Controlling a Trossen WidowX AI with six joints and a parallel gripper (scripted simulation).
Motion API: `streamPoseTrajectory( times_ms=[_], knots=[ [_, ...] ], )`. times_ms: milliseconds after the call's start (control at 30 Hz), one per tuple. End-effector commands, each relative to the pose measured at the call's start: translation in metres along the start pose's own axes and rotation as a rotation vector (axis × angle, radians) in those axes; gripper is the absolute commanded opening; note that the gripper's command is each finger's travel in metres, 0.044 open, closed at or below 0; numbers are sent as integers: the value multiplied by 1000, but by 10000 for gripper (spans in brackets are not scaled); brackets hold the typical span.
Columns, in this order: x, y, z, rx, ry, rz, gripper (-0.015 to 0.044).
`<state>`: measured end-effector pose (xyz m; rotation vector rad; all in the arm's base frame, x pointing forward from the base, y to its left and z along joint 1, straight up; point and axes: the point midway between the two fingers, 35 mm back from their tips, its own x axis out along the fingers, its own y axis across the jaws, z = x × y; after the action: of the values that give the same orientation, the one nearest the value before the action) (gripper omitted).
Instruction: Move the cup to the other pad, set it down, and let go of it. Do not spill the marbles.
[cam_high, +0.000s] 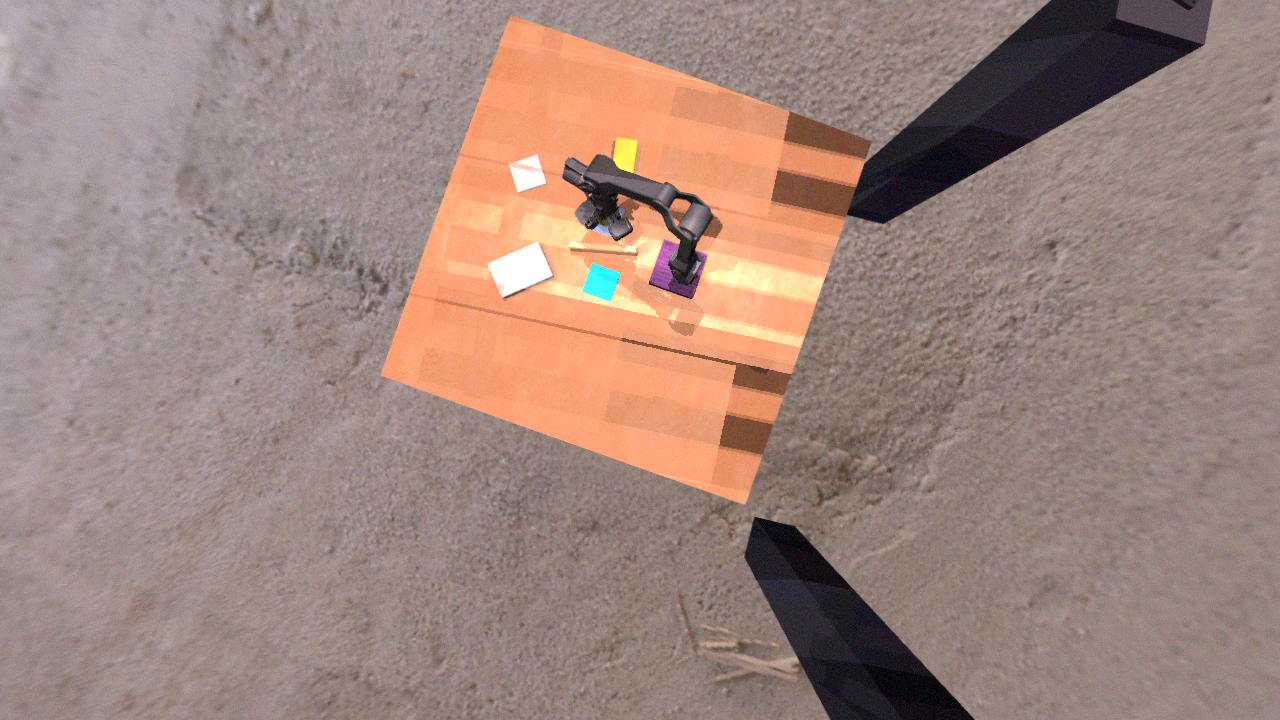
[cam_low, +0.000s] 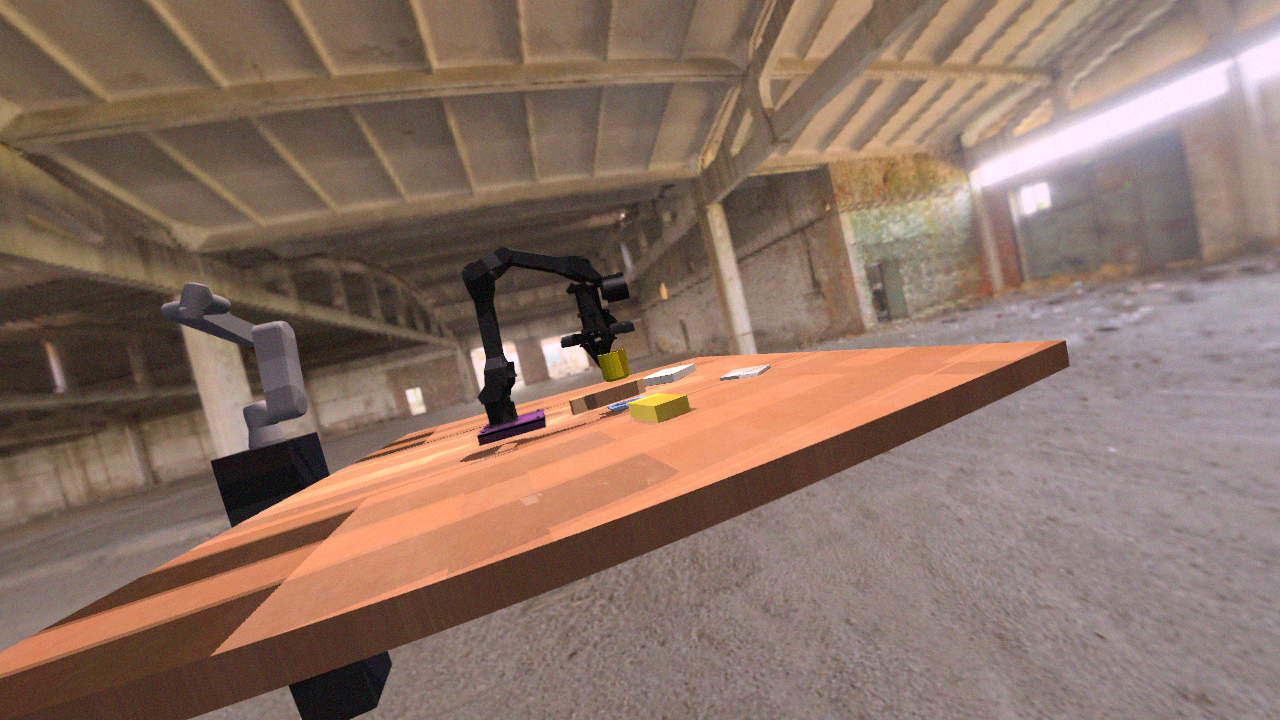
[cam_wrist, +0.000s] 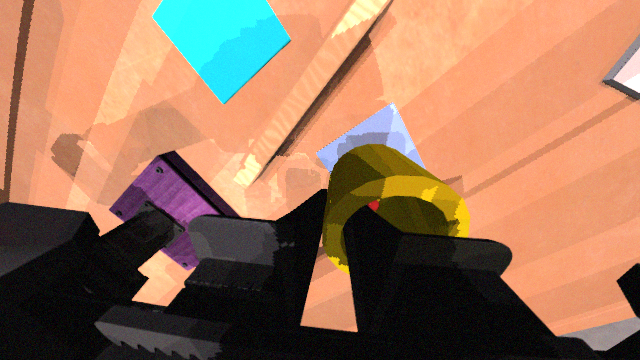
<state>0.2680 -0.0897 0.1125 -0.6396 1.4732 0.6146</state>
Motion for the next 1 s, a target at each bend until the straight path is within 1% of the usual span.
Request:
streamPoseTrajectory(
  times_ms=[0,967],
  knots=[
    [0,9,7,2,-6,-1,0],
    [-2,54,45,1,-10,2,0]
  ],
)
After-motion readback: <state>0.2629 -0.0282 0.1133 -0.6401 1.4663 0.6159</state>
